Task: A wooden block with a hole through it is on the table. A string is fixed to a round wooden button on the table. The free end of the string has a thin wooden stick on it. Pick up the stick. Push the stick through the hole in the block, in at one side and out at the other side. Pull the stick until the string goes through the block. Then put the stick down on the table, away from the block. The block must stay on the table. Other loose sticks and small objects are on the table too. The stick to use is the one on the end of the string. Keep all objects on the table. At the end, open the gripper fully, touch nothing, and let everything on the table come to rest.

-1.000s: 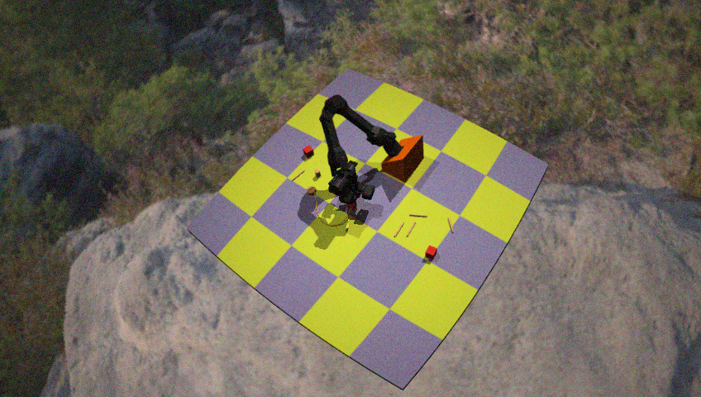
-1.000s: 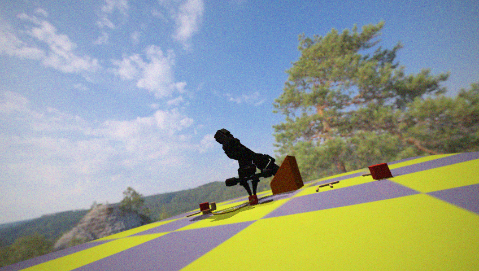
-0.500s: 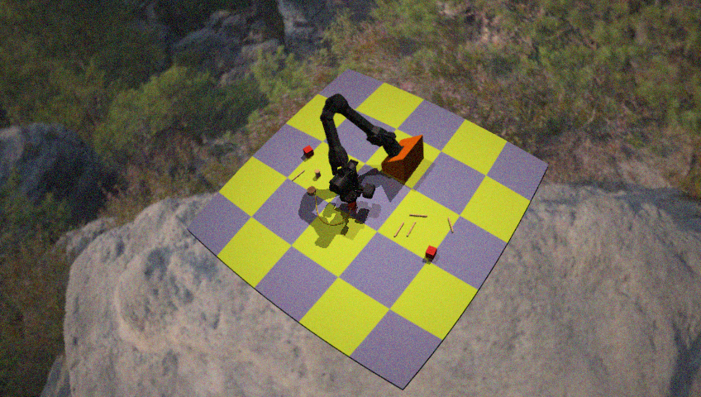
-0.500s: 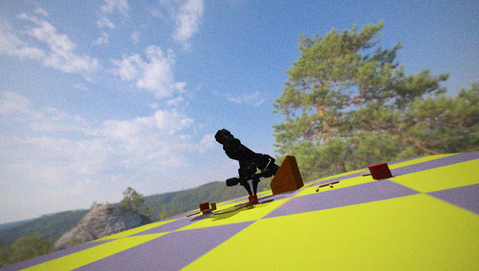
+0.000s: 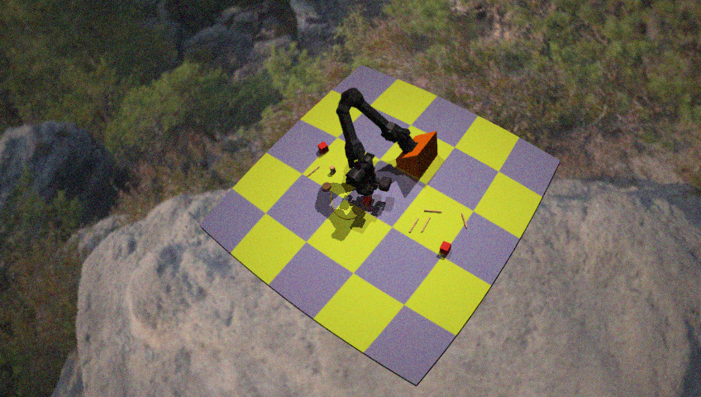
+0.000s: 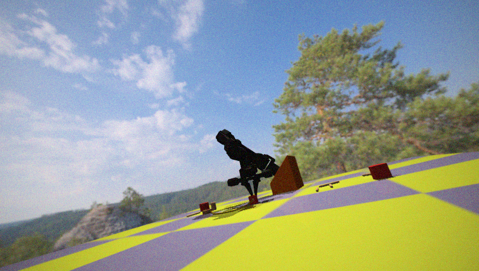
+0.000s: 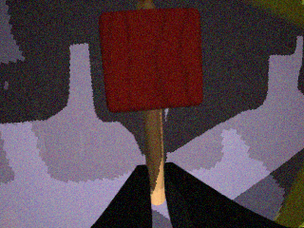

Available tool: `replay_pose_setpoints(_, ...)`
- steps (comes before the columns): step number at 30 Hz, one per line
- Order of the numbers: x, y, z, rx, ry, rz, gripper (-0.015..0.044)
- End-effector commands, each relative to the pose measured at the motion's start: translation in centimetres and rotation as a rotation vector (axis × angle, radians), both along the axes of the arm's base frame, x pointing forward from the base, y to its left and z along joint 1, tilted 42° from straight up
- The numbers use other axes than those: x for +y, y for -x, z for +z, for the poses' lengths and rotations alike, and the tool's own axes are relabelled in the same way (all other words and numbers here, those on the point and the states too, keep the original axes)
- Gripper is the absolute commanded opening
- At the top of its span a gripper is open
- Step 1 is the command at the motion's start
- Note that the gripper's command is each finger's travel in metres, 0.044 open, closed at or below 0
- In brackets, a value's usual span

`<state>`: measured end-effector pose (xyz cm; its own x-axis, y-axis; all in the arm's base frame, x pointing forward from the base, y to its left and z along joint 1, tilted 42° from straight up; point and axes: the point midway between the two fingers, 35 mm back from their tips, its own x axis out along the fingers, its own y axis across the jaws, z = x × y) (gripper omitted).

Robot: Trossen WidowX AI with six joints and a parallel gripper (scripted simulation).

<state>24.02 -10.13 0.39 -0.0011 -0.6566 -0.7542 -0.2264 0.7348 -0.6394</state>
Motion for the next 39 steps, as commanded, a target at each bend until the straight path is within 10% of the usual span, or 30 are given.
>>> replay_pose_setpoints(1, -0.1, 0.6, 0.0, 0.007, 0.001, 0.004, 0.0000)
replay_pose_setpoints(39, -0.6, 4.4, 0.8, -0.011, 0.002, -0.022, 0.0000)
